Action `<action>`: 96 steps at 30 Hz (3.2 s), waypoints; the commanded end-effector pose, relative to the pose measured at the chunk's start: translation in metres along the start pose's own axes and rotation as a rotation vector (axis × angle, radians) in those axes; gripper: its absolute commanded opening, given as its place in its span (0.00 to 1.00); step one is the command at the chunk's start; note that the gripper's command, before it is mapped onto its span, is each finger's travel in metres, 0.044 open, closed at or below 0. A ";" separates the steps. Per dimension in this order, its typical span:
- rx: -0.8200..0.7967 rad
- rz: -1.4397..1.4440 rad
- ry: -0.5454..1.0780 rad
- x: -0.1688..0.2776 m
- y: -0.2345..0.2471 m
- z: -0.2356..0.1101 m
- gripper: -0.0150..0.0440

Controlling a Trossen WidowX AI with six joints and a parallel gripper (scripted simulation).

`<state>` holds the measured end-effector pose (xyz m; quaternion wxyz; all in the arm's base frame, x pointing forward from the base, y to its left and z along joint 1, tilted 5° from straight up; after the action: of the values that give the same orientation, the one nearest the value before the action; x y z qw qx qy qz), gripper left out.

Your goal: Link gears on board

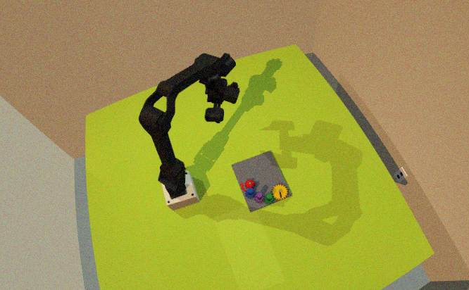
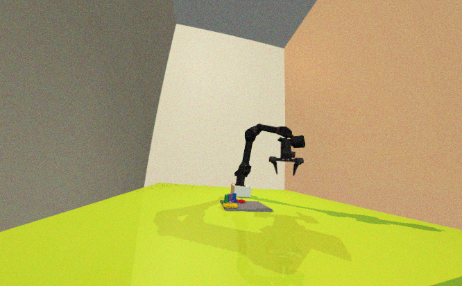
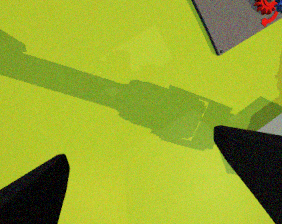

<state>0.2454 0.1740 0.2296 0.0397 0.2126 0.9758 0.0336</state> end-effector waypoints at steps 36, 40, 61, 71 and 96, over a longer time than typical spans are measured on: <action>-0.011 0.002 0.004 0.062 0.020 -0.011 1.00; -0.011 0.002 0.004 0.062 0.020 -0.011 1.00; -0.011 0.002 0.004 0.062 0.020 -0.011 1.00; -0.011 0.002 0.004 0.062 0.020 -0.011 1.00; -0.011 0.002 0.004 0.062 0.020 -0.011 1.00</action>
<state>0.1965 0.2182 0.2384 0.0378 0.2113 0.9758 0.0406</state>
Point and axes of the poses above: the point midway between the two fingers, 35 mm back from their tips, its own z axis out along the fingers, its own y axis across the jaws, x = y × z, the point moved 7 cm from there along -z, back along the fingers, and after that the axes turned 2 degrees about -z, right-handed, at the moved point
